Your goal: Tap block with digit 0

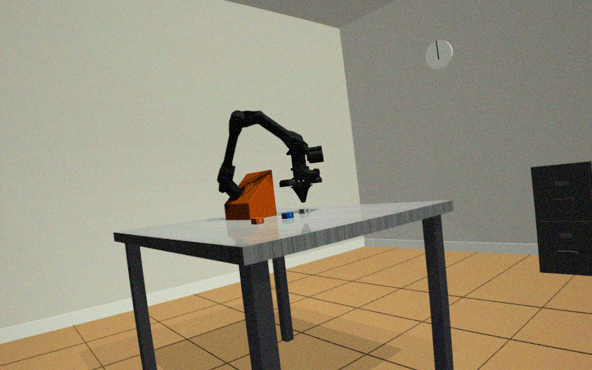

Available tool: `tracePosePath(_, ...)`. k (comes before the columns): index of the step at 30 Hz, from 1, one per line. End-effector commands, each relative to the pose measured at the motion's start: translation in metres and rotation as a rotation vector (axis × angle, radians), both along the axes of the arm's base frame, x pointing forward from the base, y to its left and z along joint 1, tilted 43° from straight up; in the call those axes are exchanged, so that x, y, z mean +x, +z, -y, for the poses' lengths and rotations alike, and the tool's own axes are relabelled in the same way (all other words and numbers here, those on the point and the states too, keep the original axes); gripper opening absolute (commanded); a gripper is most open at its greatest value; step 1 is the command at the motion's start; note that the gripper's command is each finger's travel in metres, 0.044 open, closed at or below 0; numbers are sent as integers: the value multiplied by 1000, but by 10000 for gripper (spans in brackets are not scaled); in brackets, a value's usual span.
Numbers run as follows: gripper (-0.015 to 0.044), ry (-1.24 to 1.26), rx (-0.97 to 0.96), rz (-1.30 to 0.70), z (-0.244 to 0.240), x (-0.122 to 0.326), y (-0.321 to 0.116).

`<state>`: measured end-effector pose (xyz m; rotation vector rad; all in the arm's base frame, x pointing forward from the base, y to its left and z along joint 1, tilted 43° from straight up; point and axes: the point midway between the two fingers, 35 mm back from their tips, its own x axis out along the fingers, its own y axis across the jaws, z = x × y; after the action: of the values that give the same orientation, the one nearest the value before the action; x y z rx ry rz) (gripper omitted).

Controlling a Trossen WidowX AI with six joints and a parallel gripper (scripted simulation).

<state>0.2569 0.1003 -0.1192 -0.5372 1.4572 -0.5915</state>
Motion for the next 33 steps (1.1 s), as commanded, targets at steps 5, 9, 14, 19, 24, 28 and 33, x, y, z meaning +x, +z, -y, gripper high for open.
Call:
tracePosePath(5, 20, 7, -8, -6, 10, -1, -9)
tracePosePath(9, 20, 7, -9, -6, 14, -1, -14)
tracePosePath(14, 20, 7, -9, -6, 19, -1, -19)
tracePosePath(19, 20, 7, -9, -6, 21, -1, -21)
tracePosePath(24, 20, 1, -1, 2, 16, 1, -17)
tracePosePath(28, 20, 7, -8, -7, 0, -2, 1)
tracePosePath(33, 20, 7, -8, -7, 0, -2, 1)
